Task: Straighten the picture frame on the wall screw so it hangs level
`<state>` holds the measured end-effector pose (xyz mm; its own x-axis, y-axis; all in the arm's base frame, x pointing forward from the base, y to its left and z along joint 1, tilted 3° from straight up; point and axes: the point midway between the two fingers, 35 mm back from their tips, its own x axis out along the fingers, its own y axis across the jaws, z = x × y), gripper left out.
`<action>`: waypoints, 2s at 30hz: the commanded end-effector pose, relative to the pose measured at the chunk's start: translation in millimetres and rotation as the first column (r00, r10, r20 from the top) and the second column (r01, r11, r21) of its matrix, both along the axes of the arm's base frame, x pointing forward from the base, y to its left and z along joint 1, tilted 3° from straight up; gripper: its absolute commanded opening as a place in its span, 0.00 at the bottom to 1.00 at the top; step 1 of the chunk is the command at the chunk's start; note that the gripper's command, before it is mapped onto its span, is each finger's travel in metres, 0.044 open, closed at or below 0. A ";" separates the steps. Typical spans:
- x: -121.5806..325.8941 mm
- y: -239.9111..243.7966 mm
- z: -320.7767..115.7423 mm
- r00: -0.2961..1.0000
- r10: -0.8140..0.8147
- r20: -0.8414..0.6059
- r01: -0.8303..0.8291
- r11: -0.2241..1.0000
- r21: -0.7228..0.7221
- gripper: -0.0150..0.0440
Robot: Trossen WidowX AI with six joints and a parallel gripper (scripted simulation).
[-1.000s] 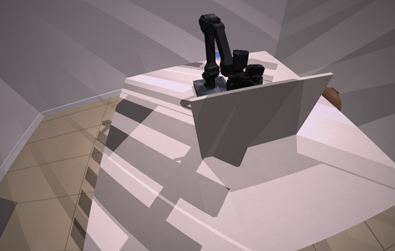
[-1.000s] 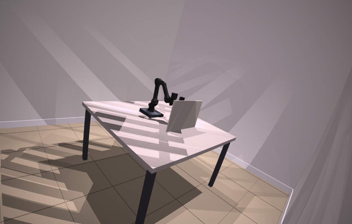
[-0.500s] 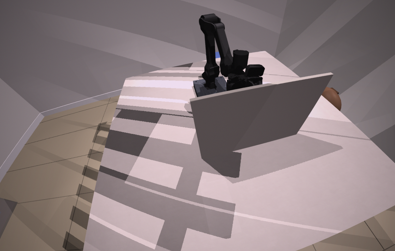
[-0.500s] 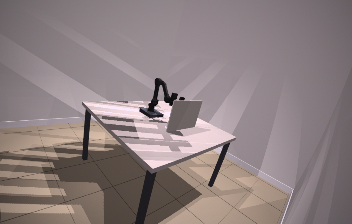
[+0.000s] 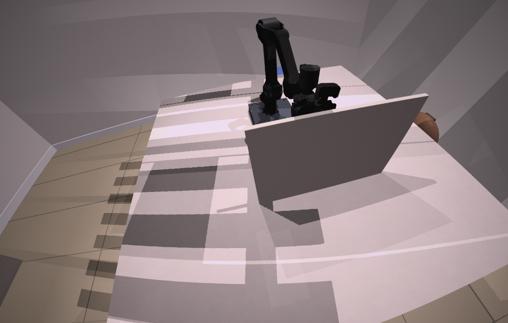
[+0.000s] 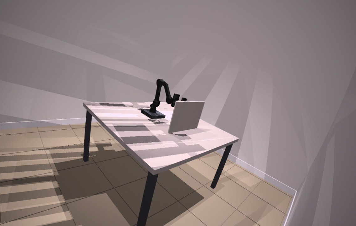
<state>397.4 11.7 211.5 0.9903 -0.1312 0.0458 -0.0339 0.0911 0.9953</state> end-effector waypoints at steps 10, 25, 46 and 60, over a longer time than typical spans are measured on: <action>0.2 0.3 0.1 1.000 0.002 -0.003 -0.002 1.000 0.003 0.25; -0.1 0.4 5.0 1.000 0.002 -0.003 -0.002 1.000 0.003 0.25; -0.3 1.0 11.9 1.000 0.002 -0.003 -0.002 1.000 0.003 0.25; -0.4 1.3 15.2 1.000 0.002 -0.003 -0.002 1.000 0.003 0.25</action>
